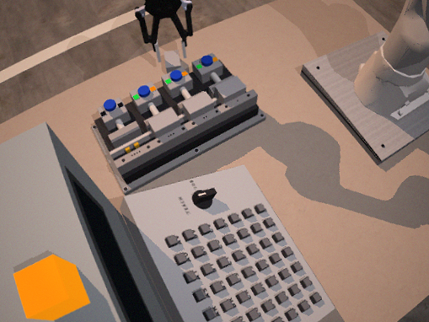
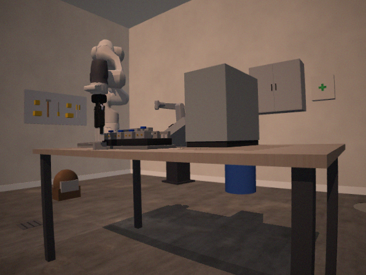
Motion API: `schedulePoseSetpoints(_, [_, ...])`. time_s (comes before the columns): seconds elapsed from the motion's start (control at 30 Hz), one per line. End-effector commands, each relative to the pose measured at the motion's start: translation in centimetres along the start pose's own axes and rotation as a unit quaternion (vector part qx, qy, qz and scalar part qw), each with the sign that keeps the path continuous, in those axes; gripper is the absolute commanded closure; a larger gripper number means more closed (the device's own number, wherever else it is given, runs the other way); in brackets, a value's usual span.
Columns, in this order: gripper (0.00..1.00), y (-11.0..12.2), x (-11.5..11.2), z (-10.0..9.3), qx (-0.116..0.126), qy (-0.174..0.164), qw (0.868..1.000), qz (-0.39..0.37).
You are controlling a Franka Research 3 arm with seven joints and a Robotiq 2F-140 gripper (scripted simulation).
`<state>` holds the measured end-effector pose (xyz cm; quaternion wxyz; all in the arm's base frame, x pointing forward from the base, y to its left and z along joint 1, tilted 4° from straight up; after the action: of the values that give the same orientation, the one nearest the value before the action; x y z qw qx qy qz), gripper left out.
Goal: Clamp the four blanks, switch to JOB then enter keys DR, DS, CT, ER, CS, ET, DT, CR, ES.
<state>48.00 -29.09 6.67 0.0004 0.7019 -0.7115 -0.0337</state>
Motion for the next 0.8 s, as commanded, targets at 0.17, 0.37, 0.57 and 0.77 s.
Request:
schedulePoseSetpoints(0.17, [0.60, 0.05, 0.00, 0.08, 0.000, 0.001, 1.000, 0.001])
schedulePoseSetpoints(0.37, [0.60, 0.05, 0.00, 0.12, 0.000, 0.001, 1.000, 0.001])
schedulePoseSetpoints(0.57, [0.60, 0.05, 0.00, 0.24, 0.000, 0.001, 1.000, 0.001])
schedulePoseSetpoints(0.77, [0.60, 0.05, 0.00, 0.38, 0.000, 0.001, 1.000, 0.001])
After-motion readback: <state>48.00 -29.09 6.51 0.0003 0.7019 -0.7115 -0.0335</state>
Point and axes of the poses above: the point where the finger pads meet when closed, its own z axis out along the fingers, its own y axis across the jaws, x = y × z, the point moved 6 cm from there along -z, back along the fingers, and after that the axes turned 9 degrees about -z, right-handed, at the moved point
